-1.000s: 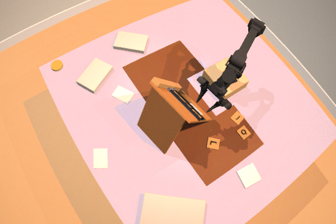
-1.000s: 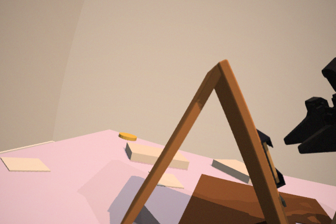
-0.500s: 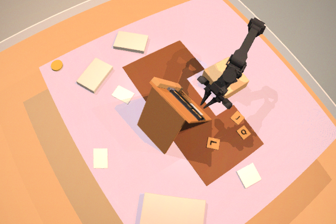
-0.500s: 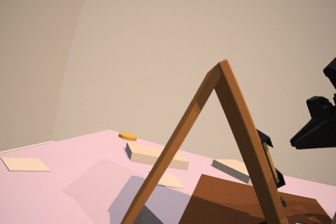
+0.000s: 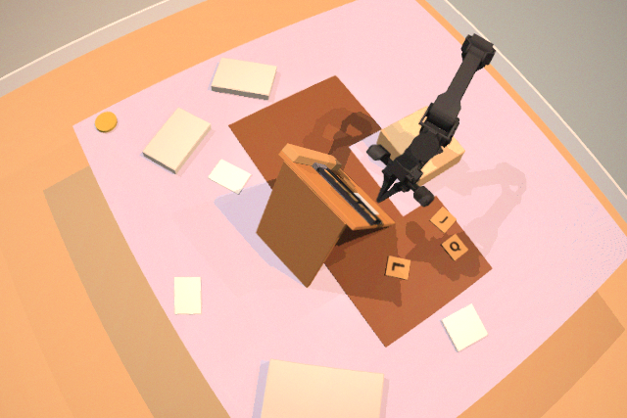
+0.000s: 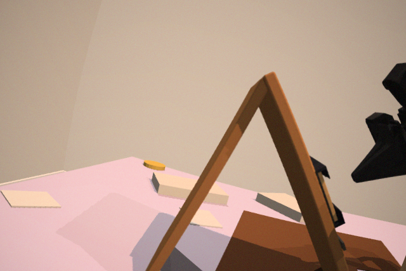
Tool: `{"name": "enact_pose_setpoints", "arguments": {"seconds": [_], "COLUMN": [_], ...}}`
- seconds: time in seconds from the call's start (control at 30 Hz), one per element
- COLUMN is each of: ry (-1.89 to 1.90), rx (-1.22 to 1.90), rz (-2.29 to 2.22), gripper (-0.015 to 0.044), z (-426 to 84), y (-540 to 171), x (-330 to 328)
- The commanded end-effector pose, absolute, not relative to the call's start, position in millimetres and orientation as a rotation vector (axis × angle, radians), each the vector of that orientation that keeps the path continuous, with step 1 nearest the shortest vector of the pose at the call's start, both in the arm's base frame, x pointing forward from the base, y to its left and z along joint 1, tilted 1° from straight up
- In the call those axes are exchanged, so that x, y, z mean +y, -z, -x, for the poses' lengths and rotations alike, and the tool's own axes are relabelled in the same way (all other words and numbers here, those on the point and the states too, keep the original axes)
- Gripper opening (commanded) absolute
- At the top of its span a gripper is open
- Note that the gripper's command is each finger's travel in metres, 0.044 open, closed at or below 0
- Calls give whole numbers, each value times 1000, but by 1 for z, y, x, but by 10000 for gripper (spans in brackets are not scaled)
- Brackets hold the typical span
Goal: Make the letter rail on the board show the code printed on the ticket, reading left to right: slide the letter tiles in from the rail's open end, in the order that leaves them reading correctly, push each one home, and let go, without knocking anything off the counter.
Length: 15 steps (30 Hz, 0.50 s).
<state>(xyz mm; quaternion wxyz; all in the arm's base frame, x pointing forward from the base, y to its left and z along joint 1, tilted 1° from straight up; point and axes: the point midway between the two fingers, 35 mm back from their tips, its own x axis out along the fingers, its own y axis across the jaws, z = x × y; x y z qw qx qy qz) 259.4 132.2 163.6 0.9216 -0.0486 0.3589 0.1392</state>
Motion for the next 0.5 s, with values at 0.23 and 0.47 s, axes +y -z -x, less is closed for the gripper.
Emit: {"name": "enact_pose_setpoints", "arguments": {"seconds": [0.23,0.47], "ry": [-274,-255], "rx": [1165,1316], "rz": [151,166], "gripper": [0,0], "z": [-272,-273], "y": [-173,-174], "x": [160,167]}}
